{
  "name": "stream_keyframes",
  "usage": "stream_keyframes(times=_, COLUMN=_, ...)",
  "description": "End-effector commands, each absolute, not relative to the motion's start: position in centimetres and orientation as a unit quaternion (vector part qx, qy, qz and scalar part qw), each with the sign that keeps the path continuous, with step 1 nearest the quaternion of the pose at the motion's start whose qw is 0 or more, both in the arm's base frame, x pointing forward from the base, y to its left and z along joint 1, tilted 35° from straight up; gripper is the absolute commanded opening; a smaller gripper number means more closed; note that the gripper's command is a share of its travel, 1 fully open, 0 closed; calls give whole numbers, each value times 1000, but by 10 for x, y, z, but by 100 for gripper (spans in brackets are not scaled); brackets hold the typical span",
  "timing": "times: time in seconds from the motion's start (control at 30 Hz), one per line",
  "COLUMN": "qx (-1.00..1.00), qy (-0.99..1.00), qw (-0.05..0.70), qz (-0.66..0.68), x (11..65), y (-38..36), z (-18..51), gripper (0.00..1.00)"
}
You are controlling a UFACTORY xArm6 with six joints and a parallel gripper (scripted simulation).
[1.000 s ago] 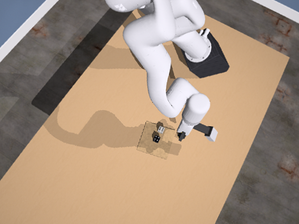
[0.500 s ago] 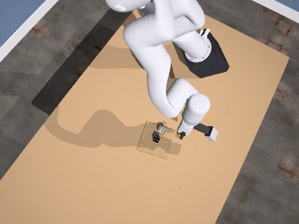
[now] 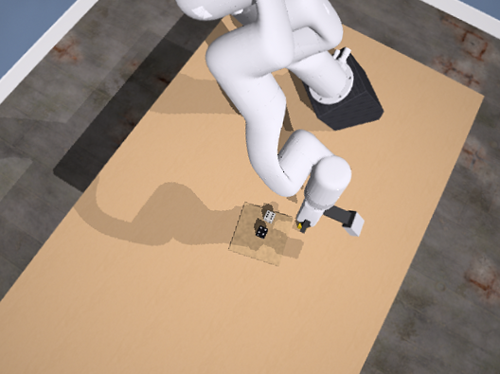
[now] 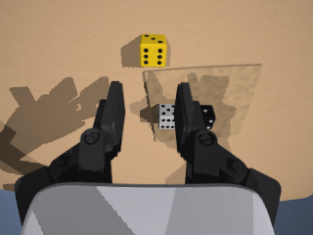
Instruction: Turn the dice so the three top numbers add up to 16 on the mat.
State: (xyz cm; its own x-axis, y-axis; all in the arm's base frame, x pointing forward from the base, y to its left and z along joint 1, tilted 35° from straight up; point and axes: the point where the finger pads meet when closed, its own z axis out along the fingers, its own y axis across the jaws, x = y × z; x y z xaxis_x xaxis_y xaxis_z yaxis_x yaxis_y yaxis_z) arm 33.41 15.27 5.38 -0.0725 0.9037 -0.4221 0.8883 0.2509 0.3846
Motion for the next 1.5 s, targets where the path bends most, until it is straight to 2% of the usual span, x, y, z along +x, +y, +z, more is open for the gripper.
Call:
stream_keyframes(times=0.0, qx=612, qy=732, qw=299, qz=14, x=335, y=154, z=55, gripper=42)
stream_keyframes(times=1.47, qx=612, qy=732, qw=299, qz=14, x=354, y=140, z=22, gripper=42)
